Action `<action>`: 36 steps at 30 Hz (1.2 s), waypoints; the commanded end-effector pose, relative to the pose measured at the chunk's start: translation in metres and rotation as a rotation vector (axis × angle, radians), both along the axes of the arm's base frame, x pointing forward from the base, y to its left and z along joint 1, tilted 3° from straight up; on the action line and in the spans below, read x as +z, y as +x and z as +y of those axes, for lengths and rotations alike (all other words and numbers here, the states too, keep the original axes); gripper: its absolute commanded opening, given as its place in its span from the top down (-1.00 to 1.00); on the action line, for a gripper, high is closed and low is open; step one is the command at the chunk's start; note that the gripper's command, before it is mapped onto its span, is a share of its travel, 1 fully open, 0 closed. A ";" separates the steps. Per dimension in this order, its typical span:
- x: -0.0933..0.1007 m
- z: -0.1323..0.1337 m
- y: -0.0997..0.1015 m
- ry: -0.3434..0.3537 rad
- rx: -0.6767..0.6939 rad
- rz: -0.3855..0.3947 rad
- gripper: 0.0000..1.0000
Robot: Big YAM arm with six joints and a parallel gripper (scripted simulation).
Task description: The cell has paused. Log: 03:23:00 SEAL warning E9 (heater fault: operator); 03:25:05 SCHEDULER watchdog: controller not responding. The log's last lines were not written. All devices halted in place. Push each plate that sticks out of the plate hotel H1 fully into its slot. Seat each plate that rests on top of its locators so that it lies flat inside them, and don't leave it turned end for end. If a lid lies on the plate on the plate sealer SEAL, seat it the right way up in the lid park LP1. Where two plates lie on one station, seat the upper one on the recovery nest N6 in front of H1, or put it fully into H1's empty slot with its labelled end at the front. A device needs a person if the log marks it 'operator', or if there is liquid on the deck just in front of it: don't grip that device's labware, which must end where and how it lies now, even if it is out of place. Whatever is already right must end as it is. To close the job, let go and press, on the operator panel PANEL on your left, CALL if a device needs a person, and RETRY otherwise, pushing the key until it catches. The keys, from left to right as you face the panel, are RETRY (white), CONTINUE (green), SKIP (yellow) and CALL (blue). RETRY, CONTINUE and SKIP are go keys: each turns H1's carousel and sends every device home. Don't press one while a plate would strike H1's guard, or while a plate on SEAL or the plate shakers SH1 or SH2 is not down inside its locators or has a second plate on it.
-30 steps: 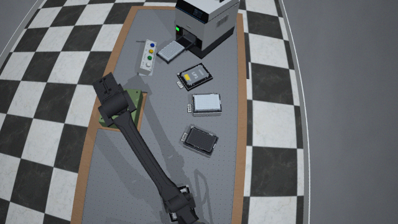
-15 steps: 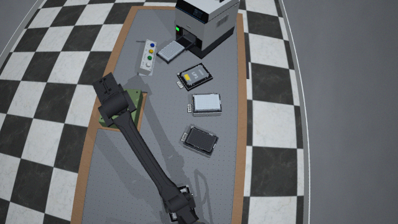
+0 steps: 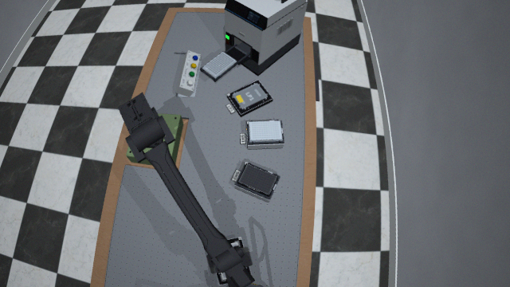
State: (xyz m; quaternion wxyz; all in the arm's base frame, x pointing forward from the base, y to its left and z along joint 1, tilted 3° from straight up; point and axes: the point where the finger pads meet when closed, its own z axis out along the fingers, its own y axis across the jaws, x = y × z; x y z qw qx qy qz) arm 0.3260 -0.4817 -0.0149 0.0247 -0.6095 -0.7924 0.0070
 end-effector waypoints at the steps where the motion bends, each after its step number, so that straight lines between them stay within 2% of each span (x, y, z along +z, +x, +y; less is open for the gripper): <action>1: 0.000 -0.016 0.001 -0.027 -0.003 -0.015 -1.00; 9: 0.000 -0.016 0.001 -0.027 -0.003 -0.015 -1.00; 10: 0.024 -0.025 0.007 -0.061 -0.003 -0.038 -1.00; 11: 0.040 -0.026 0.008 -0.068 -0.003 -0.042 -1.00; 18: 0.060 -0.024 0.011 -0.068 -0.002 -0.043 -1.00; 22: 0.060 -0.023 0.011 -0.061 -0.002 -0.038 -1.00; 24: 0.071 -0.023 0.012 -0.069 -0.002 -0.044 -1.00; 29: 0.084 -0.022 0.013 -0.069 -0.002 -0.044 -1.00; 30: 0.086 -0.022 0.013 -0.069 -0.002 -0.044 -1.00; 33: 0.062 -0.013 0.009 -0.036 0.000 -0.023 -1.00; 36: 0.062 -0.013 0.009 -0.036 0.000 -0.023 -1.00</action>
